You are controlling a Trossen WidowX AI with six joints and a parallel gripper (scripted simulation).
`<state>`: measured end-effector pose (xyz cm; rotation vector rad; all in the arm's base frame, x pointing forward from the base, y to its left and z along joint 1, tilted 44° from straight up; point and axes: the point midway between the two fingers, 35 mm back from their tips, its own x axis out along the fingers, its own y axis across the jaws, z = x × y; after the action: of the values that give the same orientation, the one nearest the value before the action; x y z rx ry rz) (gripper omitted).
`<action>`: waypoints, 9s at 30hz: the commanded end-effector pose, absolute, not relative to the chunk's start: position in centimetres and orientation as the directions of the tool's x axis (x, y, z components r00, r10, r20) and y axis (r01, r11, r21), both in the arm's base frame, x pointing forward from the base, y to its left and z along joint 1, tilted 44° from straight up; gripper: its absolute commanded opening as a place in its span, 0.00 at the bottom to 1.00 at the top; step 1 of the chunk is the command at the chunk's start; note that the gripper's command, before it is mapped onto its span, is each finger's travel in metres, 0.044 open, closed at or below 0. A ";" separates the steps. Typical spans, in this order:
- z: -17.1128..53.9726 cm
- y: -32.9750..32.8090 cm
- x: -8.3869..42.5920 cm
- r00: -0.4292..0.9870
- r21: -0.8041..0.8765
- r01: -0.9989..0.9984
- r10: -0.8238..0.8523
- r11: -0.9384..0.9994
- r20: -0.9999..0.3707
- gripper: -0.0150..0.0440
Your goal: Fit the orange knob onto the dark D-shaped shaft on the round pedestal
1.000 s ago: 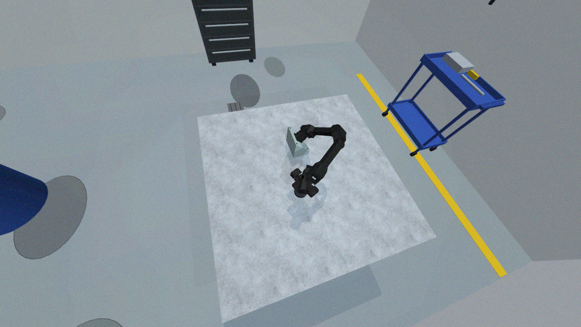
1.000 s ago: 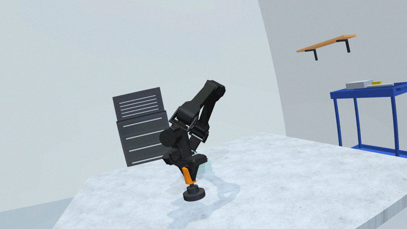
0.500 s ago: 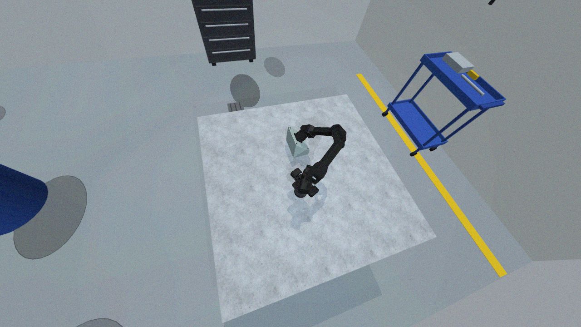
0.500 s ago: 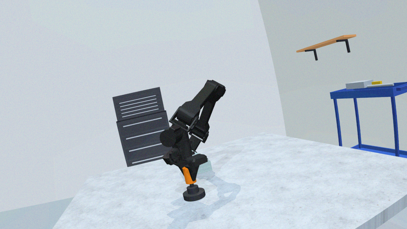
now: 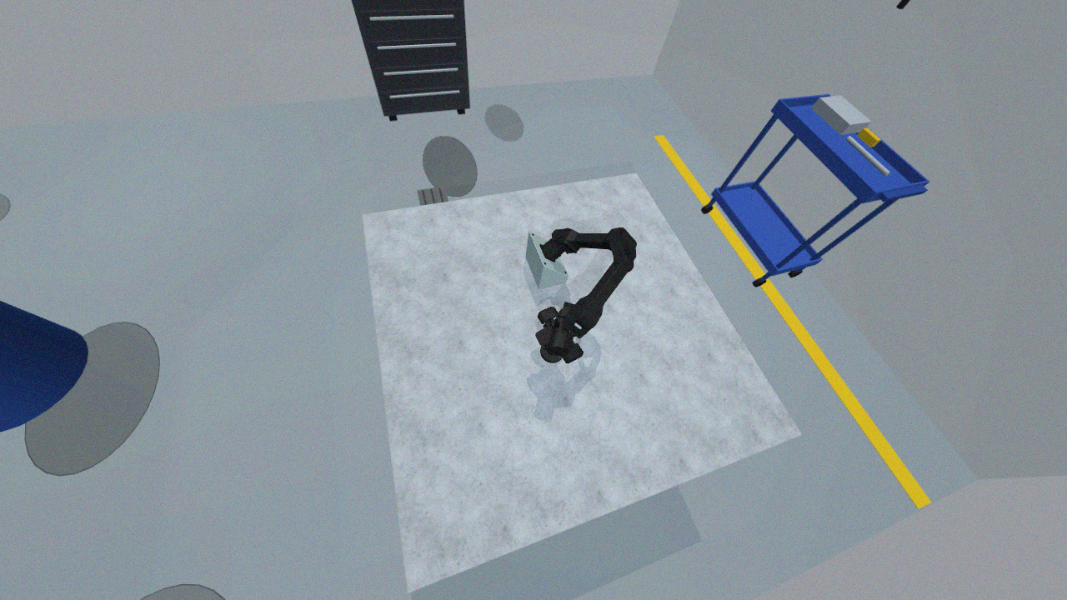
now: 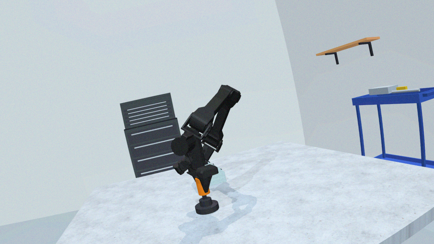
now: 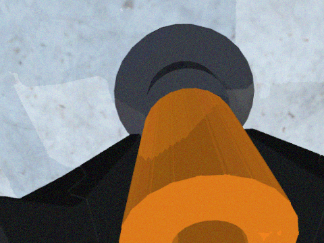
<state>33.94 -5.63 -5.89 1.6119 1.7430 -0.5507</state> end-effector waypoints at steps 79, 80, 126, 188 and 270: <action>-6.2 -5.6 34.1 0.015 -0.001 1.000 0.687 -0.023 -0.726 0.25; -6.2 -5.6 34.0 0.015 -0.001 1.000 0.687 -0.023 -0.726 0.25; -5.9 -5.9 34.0 0.015 -0.180 0.961 0.687 -0.211 -0.726 0.25; -5.9 -5.9 34.0 0.015 -0.405 0.799 0.687 -0.445 -0.726 0.25; -6.0 -5.9 34.0 0.015 -0.596 0.485 0.687 -0.640 -0.726 0.25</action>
<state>33.83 -5.61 -5.96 2.3415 1.3972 -1.8815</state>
